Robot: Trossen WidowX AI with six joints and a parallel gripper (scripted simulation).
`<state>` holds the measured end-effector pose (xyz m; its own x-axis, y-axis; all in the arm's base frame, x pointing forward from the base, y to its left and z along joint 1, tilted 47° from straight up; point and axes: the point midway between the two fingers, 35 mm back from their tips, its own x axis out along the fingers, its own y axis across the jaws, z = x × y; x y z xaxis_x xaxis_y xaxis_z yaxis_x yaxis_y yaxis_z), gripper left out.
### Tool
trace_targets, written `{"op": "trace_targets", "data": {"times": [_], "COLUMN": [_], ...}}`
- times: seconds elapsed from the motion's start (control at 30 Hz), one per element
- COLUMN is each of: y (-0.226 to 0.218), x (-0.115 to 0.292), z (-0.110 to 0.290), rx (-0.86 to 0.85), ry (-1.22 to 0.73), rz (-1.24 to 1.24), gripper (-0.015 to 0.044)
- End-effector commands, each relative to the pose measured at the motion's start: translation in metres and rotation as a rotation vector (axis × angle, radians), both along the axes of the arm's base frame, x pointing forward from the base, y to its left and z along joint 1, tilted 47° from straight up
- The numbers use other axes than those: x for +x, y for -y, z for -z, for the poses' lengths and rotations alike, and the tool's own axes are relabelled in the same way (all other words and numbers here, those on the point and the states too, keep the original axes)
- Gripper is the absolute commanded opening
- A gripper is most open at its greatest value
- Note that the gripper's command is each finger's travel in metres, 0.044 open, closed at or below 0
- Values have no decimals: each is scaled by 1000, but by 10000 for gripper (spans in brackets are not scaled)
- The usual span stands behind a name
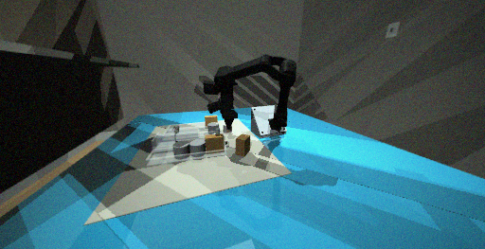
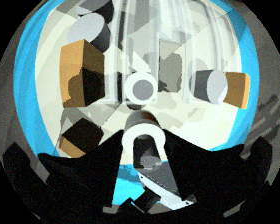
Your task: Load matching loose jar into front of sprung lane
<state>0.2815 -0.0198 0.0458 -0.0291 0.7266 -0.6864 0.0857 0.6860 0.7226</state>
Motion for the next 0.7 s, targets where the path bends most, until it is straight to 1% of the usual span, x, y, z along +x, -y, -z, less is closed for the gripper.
{"op": "trace_targets", "data": {"times": [0.0,0.17,0.67], "y": [-7,-17,-17], "x": [-1,-1,3], "z": [6,14,15], "rx": [5,6,5], "ry": [0,0,1], "rz": [-5,-5,-5], "gripper": [0,0,0]}}
